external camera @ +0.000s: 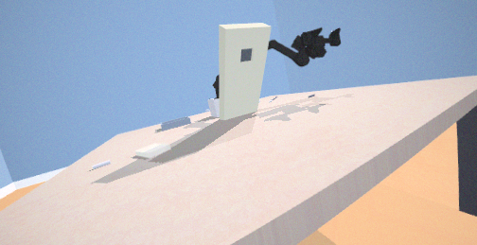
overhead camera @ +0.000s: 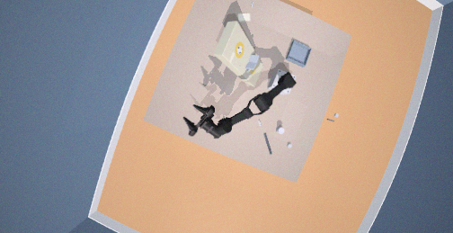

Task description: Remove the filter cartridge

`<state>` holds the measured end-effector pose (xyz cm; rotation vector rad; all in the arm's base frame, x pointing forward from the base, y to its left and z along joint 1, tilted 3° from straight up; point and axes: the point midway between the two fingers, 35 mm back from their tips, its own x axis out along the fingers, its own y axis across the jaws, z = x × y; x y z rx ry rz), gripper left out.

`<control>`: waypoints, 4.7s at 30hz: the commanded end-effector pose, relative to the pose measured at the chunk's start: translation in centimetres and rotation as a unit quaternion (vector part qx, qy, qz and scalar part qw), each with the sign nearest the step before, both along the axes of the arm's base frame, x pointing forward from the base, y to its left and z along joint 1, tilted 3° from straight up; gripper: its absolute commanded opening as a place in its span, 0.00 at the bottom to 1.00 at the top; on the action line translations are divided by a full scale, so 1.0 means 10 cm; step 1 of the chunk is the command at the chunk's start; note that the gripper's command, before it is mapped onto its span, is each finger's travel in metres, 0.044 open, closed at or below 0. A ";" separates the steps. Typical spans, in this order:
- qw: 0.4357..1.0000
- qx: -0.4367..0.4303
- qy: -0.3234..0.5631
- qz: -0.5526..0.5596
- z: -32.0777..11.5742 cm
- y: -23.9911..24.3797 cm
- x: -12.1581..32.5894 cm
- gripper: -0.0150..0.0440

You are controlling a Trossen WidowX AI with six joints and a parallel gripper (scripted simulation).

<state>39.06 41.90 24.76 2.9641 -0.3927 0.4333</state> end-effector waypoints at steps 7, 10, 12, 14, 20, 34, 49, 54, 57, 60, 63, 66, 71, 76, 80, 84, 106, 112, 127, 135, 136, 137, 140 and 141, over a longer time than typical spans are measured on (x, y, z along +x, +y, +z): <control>0.997 -0.080 -0.005 -0.005 0.49 -0.25 0.26 0.62; 0.990 -0.138 -0.003 -0.007 0.81 -0.48 0.42 0.49; 0.984 -0.178 0.001 -0.006 1.00 -0.65 0.51 0.45; 0.976 -0.219 0.007 -0.003 1.18 -0.84 0.58 0.45; 0.942 -0.333 0.040 0.013 1.54 -1.47 0.67 0.45; 0.865 -0.465 0.180 0.049 1.45 -3.18 0.13 0.45; 0.793 -0.430 0.388 0.189 0.07 -4.09 -1.25 0.45; 0.788 -0.424 0.401 0.196 -0.01 -4.11 -1.35 0.45; 0.788 -0.424 0.401 0.196 -0.01 -4.11 -1.35 0.45; 0.788 -0.424 0.401 0.196 -0.01 -4.11 -1.35 0.45; 0.788 -0.424 0.401 0.196 -0.01 -4.11 -1.35 0.45; 0.788 -0.424 0.401 0.196 -0.03 -4.11 -1.32 0.45; 0.789 -0.424 0.400 0.196 -0.06 -4.10 -1.24 0.45; 0.789 -0.424 0.400 0.196 -0.10 -4.10 -1.17 0.45; 0.789 -0.424 0.400 0.196 -0.13 -4.09 -1.12 0.45; 0.789 -0.424 0.400 0.195 -0.16 -4.09 -1.06 0.45; 0.789 -0.424 0.399 0.195 -0.30 -4.07 -0.88 0.45; 0.789 -0.424 0.399 0.195 -0.30 -4.08 -0.87 0.45; 0.789 -0.424 0.399 0.195 -0.28 -4.07 -0.86 0.45; 0.789 -0.424 0.399 0.195 -0.30 -4.07 -0.84 0.45; 0.789 -0.424 0.399 0.195 -0.30 -4.07 -0.84 0.45; 0.789 -0.424 0.399 0.195 -0.30 -4.07 -0.84 0.45; 0.789 -0.424 0.399 0.195 -0.30 -4.07 -0.84 0.45; 0.789 -0.424 0.399 0.195 -0.30 -4.07 -0.84 0.45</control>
